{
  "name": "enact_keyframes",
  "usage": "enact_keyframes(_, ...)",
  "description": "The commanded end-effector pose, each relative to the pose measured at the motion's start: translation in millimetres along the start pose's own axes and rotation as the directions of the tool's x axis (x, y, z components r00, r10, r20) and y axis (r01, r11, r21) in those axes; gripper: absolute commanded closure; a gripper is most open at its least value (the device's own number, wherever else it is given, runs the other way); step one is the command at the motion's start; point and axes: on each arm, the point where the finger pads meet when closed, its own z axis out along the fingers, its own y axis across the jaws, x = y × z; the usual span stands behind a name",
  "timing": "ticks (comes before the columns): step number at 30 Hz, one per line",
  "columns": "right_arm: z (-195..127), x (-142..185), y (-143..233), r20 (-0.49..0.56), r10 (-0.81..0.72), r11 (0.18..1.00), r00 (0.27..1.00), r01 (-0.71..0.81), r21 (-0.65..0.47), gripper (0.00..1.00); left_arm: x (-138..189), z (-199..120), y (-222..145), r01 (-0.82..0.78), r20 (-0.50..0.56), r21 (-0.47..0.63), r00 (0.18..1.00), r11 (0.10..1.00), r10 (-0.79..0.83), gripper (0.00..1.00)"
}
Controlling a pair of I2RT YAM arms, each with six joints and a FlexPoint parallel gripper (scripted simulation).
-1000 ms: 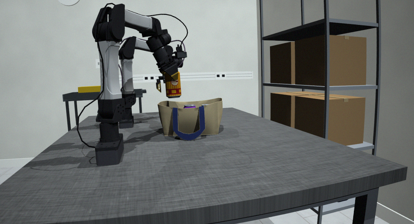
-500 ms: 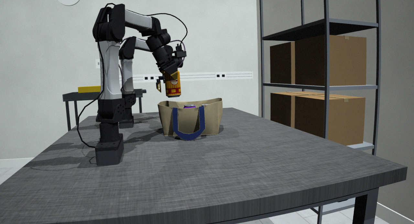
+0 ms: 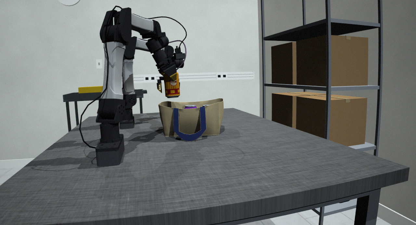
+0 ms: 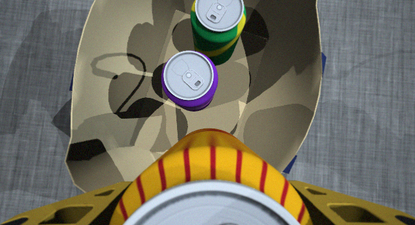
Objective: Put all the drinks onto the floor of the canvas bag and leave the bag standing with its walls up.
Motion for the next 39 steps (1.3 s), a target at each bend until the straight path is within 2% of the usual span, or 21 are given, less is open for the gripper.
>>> enact_keyframes(1, -19, -16, 13, 0.066, 0.040, 0.999, 0.997, -0.038, -0.026, 0.33, -2, -5, 3, -0.001, 0.000, -0.036, 1.000, 0.999, 0.001, 0.14)
enact_keyframes(5, -19, -17, 24, 0.065, 0.041, 0.999, 0.997, -0.040, -0.024, 0.33, -2, -5, 3, -0.001, 0.000, -0.036, 1.000, 0.999, 0.001, 0.14)
enact_keyframes(6, -25, -22, 27, 0.087, 0.046, 0.997, 0.995, -0.041, -0.058, 0.33, -2, -5, 3, -0.001, 0.000, -0.036, 1.000, 0.999, 0.001, 0.14)
enact_keyframes(8, -25, -22, 27, 0.087, 0.046, 0.997, 0.995, -0.041, -0.058, 0.33, -2, -5, 3, -0.001, 0.000, -0.036, 1.000, 0.999, 0.001, 0.14)
enact_keyframes(9, -17, -16, 28, 0.059, 0.039, 0.999, 0.997, -0.038, -0.015, 0.33, -2, -5, 3, -0.001, 0.000, -0.036, 1.000, 0.999, 0.001, 0.14)
enact_keyframes(17, -22, -15, 54, 0.062, 0.038, 0.999, 0.997, -0.036, -0.031, 0.33, -2, -5, 3, -0.001, 0.000, -0.036, 1.000, 0.999, 0.001, 0.14)
enact_keyframes(19, -36, -21, 47, 0.082, 0.049, 0.997, 0.995, -0.044, -0.061, 0.33, -2, -5, 3, -0.001, 0.000, -0.036, 1.000, 0.999, 0.001, 0.14)
enact_keyframes(22, -37, -32, 48, 0.105, 0.062, 0.995, 0.993, -0.053, -0.087, 0.33, -2, -5, 3, -0.001, 0.000, -0.036, 1.000, 0.999, 0.001, 0.14)
enact_keyframes(39, -38, -29, 48, 0.108, 0.062, 0.994, 0.992, -0.052, -0.093, 0.33, -2, -5, 3, -0.001, 0.000, -0.036, 1.000, 0.999, 0.001, 0.14)
